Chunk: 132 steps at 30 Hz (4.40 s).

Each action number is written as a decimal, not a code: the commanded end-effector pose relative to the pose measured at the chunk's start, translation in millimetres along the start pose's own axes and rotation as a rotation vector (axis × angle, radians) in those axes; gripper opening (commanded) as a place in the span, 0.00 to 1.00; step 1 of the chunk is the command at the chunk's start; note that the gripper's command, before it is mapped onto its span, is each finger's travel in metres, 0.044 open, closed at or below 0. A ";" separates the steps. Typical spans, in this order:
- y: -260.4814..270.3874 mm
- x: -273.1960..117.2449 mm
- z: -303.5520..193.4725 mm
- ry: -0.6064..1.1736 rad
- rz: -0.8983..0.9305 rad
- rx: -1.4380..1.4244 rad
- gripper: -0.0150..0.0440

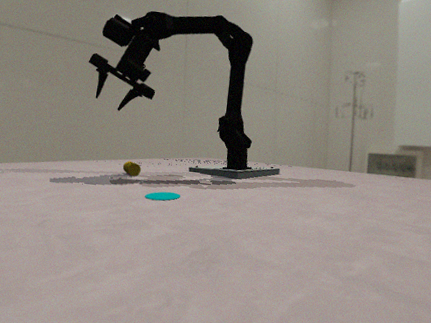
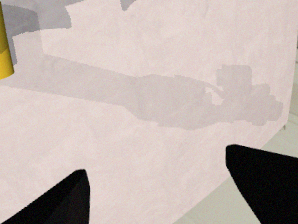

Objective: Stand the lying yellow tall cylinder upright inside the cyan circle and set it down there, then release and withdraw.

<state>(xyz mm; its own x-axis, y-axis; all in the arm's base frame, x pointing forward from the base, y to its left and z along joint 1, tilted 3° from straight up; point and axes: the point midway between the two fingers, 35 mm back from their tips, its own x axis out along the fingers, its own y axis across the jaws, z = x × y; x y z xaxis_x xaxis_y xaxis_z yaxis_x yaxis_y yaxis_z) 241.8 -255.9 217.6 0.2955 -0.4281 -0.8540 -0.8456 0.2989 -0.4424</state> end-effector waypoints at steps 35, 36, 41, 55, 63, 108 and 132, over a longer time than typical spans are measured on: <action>110.5 119.6 92.3 -0.228 0.447 0.026 0.78; 110.5 119.6 92.3 -0.228 0.447 0.026 0.78; 110.5 119.6 92.3 -0.228 0.447 0.026 0.56; 99.0 104.0 87.2 -0.228 0.447 0.026 0.43; 86.4 83.1 81.2 -0.228 0.447 0.026 0.43; 33.9 16.0 120.6 -0.229 0.448 0.061 0.43; 13.3 1.2 187.2 -0.229 0.452 0.099 0.43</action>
<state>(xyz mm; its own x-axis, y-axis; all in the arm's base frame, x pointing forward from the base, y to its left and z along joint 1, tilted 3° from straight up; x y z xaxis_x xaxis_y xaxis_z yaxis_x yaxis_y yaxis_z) 308.9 -99.8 159.1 0.0097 -0.0479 -0.9988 -0.8718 0.4888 -0.0319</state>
